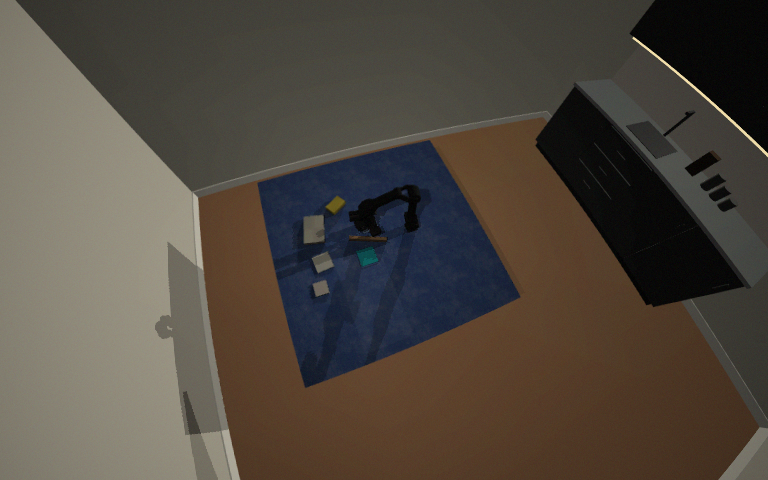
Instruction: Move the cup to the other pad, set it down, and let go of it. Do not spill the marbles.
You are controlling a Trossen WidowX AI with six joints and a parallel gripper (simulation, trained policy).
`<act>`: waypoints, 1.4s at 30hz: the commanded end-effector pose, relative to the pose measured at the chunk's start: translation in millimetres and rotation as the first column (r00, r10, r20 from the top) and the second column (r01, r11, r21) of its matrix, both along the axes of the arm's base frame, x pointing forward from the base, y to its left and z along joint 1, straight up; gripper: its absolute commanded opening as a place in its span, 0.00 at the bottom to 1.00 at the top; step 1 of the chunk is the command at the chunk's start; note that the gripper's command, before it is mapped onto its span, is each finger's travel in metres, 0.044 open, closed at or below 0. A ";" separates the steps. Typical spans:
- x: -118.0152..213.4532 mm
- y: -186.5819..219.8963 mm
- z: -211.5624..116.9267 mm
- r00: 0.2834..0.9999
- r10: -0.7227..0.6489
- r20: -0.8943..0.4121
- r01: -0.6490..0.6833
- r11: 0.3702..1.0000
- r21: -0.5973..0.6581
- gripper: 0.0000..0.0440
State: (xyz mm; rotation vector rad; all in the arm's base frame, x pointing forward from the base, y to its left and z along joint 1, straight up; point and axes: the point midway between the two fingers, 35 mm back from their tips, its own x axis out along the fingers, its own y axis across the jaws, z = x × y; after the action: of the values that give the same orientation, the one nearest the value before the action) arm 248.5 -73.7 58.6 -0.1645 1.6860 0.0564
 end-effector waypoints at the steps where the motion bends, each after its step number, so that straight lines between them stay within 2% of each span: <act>1: 4.9 -0.5 6.5 0.999 0.033 0.017 -0.033 0.999 0.008 0.00; 25: 40.7 16.9 61.8 0.984 0.115 0.135 -0.116 0.993 0.005 0.01; 42: 70.1 62.2 73.5 0.959 0.177 0.220 -0.181 0.983 -0.002 0.00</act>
State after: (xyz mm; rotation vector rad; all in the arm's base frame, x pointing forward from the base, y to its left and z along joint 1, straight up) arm 313.5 -19.3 131.8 -0.3007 1.4604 0.1765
